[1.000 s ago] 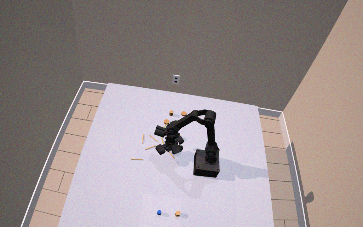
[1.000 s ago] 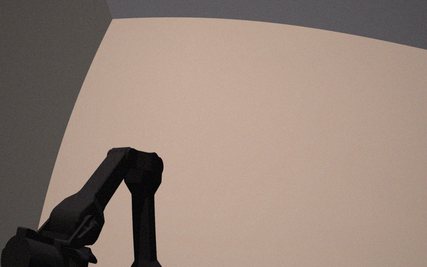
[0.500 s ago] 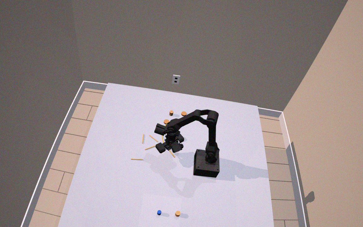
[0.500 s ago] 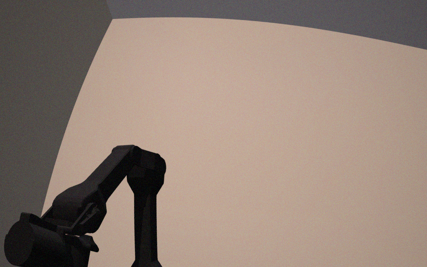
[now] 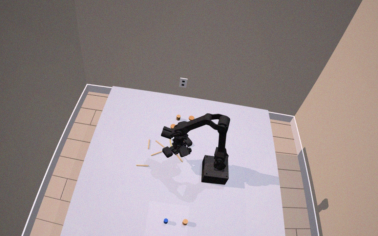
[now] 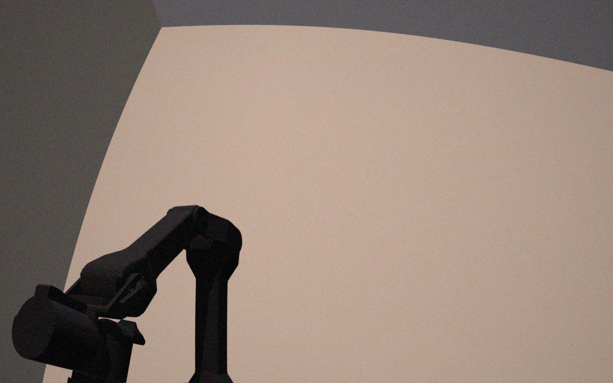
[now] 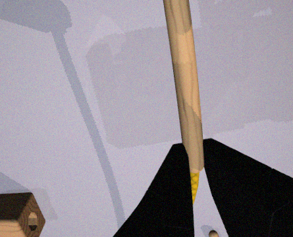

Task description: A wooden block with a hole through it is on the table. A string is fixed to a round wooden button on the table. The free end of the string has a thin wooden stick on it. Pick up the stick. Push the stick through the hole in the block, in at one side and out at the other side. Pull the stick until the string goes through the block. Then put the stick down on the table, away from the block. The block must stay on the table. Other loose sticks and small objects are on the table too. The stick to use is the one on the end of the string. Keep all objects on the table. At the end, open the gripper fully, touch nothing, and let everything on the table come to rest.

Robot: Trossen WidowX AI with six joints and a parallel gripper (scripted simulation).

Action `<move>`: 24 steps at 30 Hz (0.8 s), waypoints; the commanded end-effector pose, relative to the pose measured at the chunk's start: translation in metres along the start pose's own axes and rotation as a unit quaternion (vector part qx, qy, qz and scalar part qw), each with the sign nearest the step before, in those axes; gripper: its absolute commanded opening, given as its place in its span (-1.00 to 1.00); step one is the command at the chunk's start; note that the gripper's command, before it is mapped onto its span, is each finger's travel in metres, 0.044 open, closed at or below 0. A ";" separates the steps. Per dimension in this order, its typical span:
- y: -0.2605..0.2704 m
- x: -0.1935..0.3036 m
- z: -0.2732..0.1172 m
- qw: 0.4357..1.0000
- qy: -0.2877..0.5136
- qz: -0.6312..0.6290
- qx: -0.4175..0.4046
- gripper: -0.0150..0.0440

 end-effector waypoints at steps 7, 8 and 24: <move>0.000 0.001 -0.006 1.000 -0.001 0.001 0.000 -0.49; 0.000 0.001 -0.006 1.000 -0.002 0.002 0.000 -0.49; 0.000 0.021 -0.020 1.000 -0.028 0.008 -0.008 -0.49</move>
Point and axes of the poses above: the point midway between the two fingers, 35 mm back from their tips, its own z axis out along the fingers, its own y axis across the jaws, x = y × z, the point moved 6 cm from there along -z, back along the fingers, and after that the axes turned 9 degrees about z, right-handed, at the moved point
